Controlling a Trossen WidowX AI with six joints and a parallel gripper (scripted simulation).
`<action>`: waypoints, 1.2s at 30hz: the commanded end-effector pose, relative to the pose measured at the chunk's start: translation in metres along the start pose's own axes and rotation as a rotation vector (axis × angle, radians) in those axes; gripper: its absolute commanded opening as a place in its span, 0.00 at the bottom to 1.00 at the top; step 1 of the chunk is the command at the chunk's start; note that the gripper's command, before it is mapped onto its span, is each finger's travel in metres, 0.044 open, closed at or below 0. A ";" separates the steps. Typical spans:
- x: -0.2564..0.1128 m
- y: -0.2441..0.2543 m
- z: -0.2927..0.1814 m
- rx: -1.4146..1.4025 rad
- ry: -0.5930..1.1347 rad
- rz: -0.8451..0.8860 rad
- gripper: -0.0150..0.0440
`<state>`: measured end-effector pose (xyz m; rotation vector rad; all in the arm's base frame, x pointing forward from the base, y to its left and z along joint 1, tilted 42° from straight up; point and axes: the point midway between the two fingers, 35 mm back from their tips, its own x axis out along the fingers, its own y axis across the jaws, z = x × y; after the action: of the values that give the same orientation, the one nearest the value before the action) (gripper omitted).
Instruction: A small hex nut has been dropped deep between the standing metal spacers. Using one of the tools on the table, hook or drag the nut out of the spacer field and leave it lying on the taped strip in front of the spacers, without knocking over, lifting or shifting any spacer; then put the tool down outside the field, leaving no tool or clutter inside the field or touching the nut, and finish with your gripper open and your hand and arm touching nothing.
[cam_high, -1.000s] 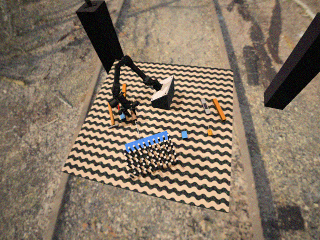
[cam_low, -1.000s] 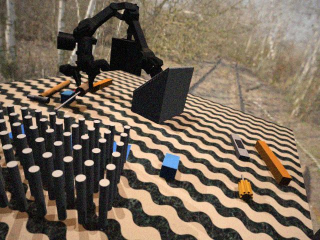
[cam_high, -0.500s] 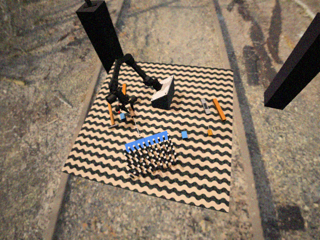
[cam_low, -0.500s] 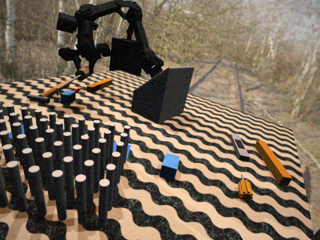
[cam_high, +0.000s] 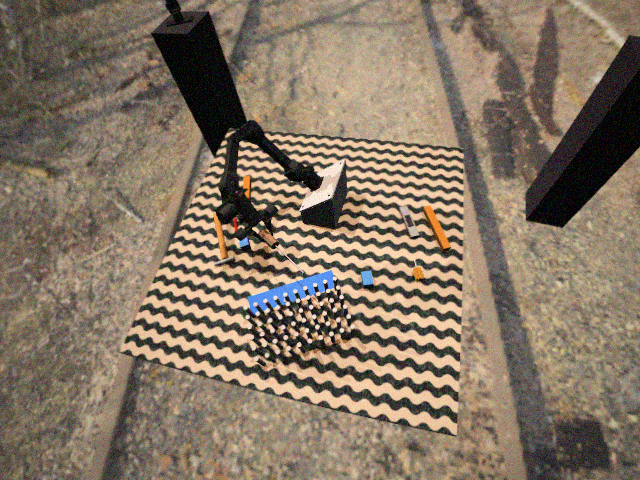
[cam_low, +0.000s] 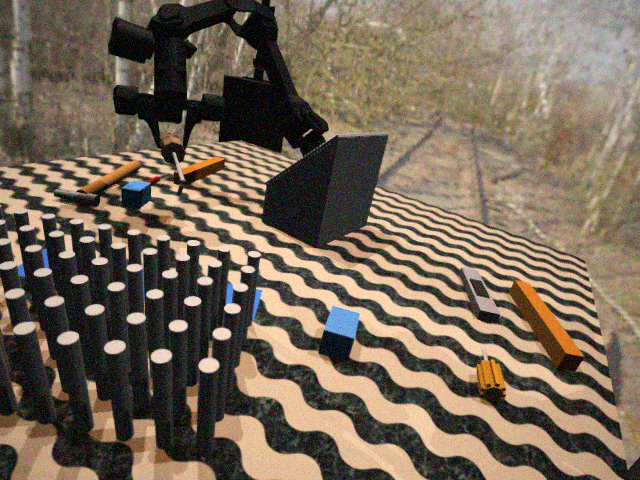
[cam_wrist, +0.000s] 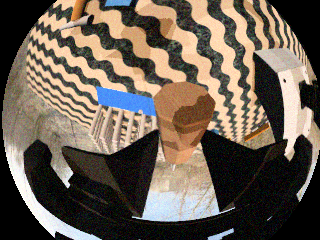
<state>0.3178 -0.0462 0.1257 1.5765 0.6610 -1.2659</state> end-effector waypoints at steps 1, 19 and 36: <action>0.004 0.000 -0.013 -0.124 0.012 0.009 0.25; 0.029 -0.013 -0.069 -0.699 0.024 -0.004 0.25; 0.047 -0.032 -0.120 -1.278 0.033 -0.011 0.25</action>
<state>0.3507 0.0569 0.0720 0.6010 1.1493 -0.6062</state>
